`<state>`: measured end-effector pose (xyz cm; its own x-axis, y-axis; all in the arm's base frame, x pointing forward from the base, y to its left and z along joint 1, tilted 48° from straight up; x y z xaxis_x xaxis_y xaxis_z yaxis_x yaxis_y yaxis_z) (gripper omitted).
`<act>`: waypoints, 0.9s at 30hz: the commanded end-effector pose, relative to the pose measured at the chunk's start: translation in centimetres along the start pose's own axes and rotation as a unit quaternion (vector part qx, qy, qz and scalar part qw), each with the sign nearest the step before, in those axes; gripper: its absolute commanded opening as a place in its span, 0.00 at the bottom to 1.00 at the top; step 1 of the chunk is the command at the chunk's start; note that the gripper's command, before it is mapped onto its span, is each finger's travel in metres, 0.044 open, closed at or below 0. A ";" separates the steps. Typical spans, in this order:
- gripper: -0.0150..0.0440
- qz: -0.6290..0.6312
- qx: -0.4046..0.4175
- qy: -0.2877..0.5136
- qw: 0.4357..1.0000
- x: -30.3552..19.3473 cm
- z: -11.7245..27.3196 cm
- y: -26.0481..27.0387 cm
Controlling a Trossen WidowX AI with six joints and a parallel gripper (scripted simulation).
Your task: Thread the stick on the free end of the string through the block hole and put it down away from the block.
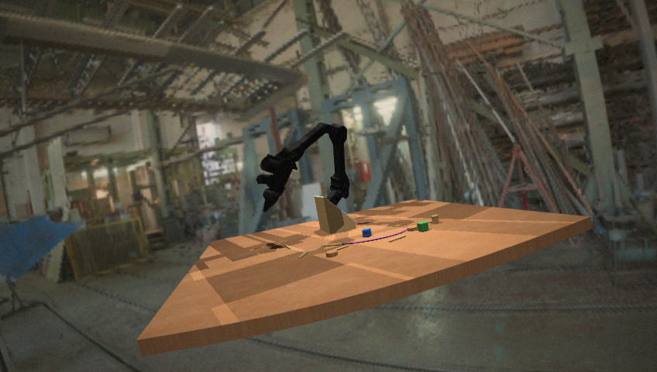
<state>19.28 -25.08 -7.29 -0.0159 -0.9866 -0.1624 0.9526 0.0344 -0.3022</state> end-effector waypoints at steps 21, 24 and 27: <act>1.00 0.797 0.187 -0.027 0.574 -15.4 8.8 7.2; 1.00 0.846 0.203 -0.038 0.491 -17.2 9.5 7.4; 1.00 0.887 0.219 -0.050 0.404 -19.0 10.1 7.5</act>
Point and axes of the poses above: the point midway between the two fingers, 35 mm back from their tips, its own z axis back along the fingers, its own y axis across the jaws, x = y × z, the point moved 9 cm from there along z, back along the fingers, and after that the axes turned 1 degree about z, right-handed, at the moved point
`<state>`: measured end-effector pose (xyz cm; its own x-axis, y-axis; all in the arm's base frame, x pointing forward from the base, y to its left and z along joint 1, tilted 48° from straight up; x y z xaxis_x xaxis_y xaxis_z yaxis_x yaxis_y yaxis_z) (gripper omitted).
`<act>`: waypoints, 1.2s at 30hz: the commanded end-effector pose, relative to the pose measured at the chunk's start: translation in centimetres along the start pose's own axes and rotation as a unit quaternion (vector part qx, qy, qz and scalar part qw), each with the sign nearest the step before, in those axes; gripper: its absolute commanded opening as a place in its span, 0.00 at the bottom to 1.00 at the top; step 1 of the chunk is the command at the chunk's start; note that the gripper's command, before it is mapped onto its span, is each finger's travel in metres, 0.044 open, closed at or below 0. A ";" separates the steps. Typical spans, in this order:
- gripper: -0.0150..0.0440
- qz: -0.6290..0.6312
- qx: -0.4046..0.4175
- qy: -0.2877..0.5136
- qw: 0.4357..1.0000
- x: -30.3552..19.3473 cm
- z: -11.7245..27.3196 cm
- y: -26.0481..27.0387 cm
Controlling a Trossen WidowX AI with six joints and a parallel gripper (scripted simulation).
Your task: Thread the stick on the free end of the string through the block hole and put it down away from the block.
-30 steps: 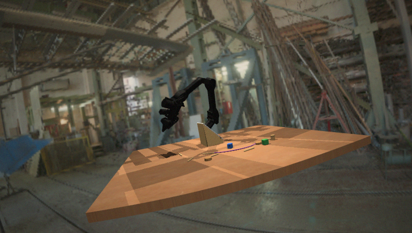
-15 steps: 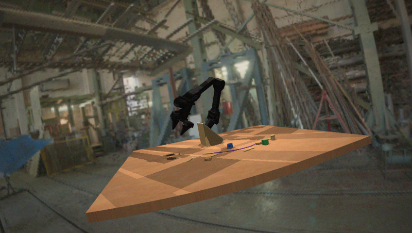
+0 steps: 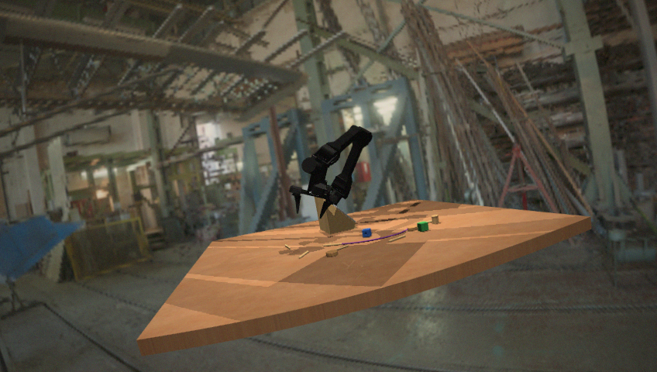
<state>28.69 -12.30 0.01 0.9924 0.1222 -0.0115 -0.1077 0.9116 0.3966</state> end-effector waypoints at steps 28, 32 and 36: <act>1.00 0.769 0.121 -0.174 0.603 2.3 1.9 17.8; 1.00 0.769 0.121 -0.174 0.603 2.3 1.9 17.8; 1.00 0.769 0.121 -0.174 0.603 2.3 1.9 17.8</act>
Point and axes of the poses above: the point midway between the two fingers, 35 mm back from their tips, its own z axis back along the fingers, its own y axis across the jaws, x = y × z, the point moved 9 cm from there along z, back along the fingers, and after that the axes turned 1 degree about z, right-handed, at the moved point
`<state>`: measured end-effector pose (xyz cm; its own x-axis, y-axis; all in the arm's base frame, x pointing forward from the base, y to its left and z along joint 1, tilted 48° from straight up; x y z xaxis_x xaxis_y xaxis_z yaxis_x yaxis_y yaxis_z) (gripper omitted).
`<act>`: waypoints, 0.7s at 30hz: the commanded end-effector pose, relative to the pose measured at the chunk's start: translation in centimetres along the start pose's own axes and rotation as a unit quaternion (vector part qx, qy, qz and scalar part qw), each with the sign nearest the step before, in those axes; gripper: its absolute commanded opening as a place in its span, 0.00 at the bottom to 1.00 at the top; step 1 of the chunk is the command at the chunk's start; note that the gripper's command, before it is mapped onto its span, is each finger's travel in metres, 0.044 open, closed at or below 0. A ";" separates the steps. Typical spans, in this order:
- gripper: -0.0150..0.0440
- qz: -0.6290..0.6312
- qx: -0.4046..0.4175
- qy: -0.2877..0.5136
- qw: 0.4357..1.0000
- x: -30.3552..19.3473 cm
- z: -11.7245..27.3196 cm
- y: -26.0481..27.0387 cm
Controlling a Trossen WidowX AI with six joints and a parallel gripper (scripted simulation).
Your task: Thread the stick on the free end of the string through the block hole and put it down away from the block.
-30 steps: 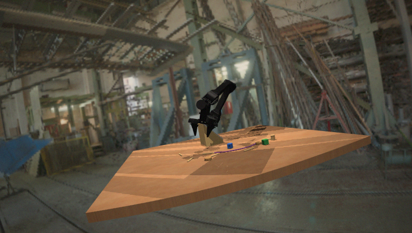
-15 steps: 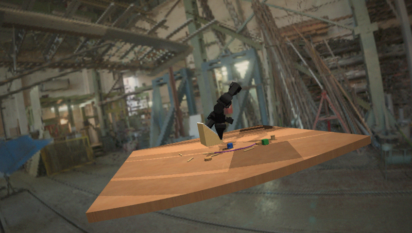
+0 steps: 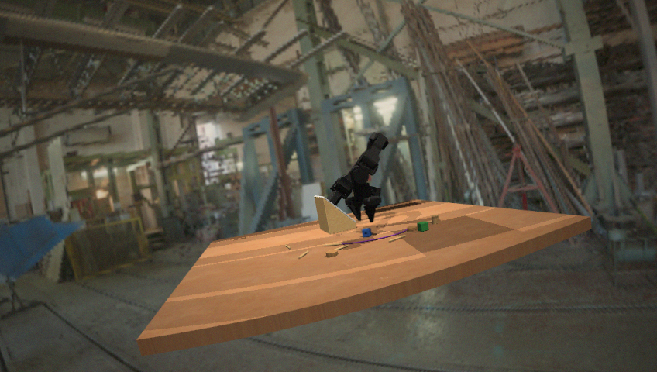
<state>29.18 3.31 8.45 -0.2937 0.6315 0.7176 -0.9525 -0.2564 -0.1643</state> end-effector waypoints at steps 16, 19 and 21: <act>0.73 0.007 -0.001 -0.001 1.000 0.2 0.0 0.0; 0.65 0.007 -0.001 -0.001 1.000 0.2 0.0 0.0; 0.65 0.007 0.000 -0.002 1.000 0.2 0.0 0.0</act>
Point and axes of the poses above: the point midway between the two fingers, 35 mm back from their tips, its own z axis back along the fingers, its own y axis across the jaws, x = y × z, the point moved 9 cm from there along z, back along the fingers, and after that the axes turned 1 degree about z, right-handed, at the moved point
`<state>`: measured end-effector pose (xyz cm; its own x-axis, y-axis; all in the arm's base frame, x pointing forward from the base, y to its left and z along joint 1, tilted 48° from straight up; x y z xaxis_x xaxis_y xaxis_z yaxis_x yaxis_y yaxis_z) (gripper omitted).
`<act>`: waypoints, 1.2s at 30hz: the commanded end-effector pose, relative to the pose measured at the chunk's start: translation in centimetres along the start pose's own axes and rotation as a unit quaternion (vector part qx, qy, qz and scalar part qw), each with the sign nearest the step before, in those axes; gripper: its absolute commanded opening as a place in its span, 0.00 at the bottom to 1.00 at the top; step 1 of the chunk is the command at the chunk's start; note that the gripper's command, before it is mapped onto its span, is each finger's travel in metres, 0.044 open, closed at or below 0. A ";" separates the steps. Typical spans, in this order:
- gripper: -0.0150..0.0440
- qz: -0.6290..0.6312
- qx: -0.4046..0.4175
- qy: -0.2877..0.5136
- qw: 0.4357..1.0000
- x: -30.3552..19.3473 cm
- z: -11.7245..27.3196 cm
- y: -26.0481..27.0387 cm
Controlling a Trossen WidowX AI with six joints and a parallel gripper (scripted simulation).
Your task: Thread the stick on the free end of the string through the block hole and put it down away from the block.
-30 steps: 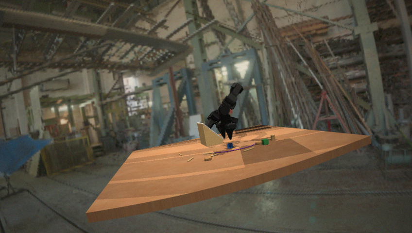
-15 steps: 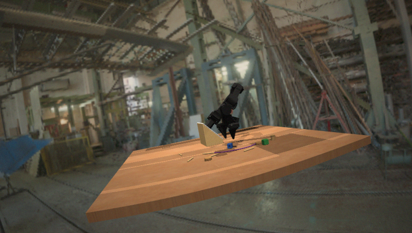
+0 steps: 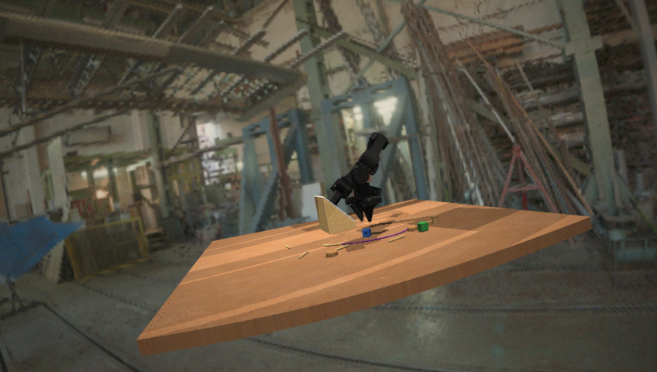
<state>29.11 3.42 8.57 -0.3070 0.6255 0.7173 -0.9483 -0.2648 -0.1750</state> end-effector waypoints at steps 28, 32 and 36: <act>0.25 0.000 0.000 0.000 1.000 0.0 0.0 0.0; 0.25 0.000 0.000 0.000 1.000 0.0 0.0 0.0; 0.25 0.000 0.000 0.000 1.000 0.0 0.0 0.0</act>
<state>29.11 3.43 8.57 -0.3073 0.6254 0.7173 -0.9482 -0.2652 -0.1750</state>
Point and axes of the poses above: the point midway between the two fingers, 35 mm back from their tips, its own z axis back along the fingers, its own y axis across the jaws, x = y × z, the point moved 9 cm from there along z, back along the fingers, and after that the axes turned 1 degree about z, right-handed, at the moved point
